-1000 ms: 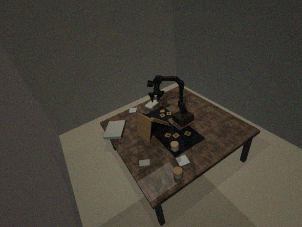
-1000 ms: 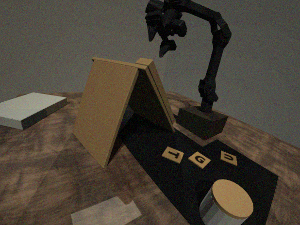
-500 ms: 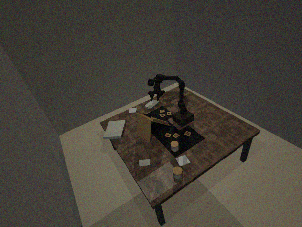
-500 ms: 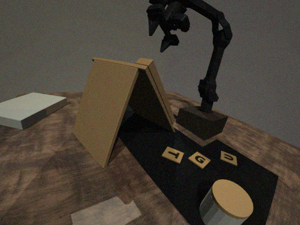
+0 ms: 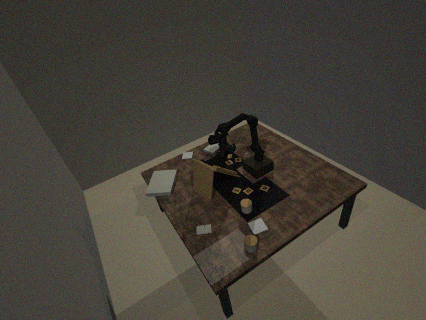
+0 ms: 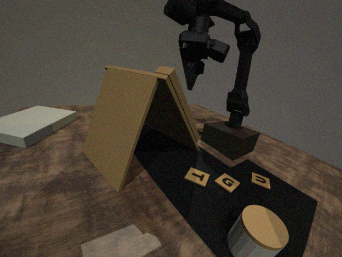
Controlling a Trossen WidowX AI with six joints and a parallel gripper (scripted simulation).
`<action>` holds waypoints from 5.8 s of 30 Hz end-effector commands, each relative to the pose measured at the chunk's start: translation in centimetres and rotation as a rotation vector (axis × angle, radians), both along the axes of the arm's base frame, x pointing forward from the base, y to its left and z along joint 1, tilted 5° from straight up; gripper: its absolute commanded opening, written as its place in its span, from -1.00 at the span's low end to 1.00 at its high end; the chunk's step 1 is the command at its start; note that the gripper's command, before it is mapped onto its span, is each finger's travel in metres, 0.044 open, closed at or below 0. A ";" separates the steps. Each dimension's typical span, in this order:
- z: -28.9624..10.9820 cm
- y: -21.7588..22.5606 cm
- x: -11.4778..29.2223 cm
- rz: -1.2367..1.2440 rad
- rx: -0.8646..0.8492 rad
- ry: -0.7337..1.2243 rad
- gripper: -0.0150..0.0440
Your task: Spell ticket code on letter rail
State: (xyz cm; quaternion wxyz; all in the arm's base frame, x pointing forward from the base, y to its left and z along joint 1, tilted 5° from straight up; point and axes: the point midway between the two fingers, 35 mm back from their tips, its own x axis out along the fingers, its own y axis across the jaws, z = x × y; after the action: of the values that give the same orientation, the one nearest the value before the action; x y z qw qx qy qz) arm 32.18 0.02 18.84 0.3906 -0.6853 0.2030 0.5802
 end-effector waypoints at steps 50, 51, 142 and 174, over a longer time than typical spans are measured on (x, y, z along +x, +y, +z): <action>-22.3 15.3 -5.9 0.921 -0.354 0.157 0.66; -22.3 15.3 -5.9 0.921 -0.354 0.157 0.66; -23.2 15.3 -6.1 0.921 -0.354 0.157 -0.49; -21.8 15.3 -6.3 0.921 -0.354 0.157 -0.49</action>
State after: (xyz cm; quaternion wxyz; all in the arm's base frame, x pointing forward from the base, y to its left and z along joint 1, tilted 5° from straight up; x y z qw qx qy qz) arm 25.83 15.31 -3.25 -0.0459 -0.7127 0.0021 0.7000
